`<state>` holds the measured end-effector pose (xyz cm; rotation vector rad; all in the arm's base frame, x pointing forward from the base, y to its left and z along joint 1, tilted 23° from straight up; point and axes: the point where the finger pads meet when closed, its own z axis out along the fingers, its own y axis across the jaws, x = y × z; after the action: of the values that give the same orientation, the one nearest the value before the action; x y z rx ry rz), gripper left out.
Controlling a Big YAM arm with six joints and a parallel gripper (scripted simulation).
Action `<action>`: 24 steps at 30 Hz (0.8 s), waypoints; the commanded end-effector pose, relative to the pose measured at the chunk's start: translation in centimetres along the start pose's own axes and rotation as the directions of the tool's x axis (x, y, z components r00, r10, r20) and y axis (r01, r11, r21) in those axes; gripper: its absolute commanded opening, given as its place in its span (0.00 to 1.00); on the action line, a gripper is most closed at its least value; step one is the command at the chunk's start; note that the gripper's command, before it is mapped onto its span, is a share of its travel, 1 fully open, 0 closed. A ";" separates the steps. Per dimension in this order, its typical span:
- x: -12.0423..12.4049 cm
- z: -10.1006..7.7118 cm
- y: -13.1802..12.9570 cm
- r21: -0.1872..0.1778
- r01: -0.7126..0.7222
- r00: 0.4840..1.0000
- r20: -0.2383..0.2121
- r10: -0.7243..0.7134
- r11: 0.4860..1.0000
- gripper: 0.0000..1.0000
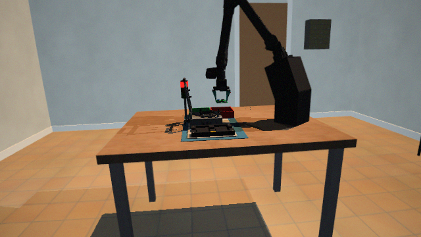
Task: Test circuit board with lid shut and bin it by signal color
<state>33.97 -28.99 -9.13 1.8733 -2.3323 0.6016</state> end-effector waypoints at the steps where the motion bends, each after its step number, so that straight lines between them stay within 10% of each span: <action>1: 0.8 0.5 -0.3 0.009 -0.005 1.000 -0.006 0.005 1.000 0.72; 24: 0.7 6.8 0.3 0.003 -0.004 1.000 -0.003 0.004 1.000 0.72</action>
<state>34.77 -31.07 -14.58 1.8725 -2.3337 0.5971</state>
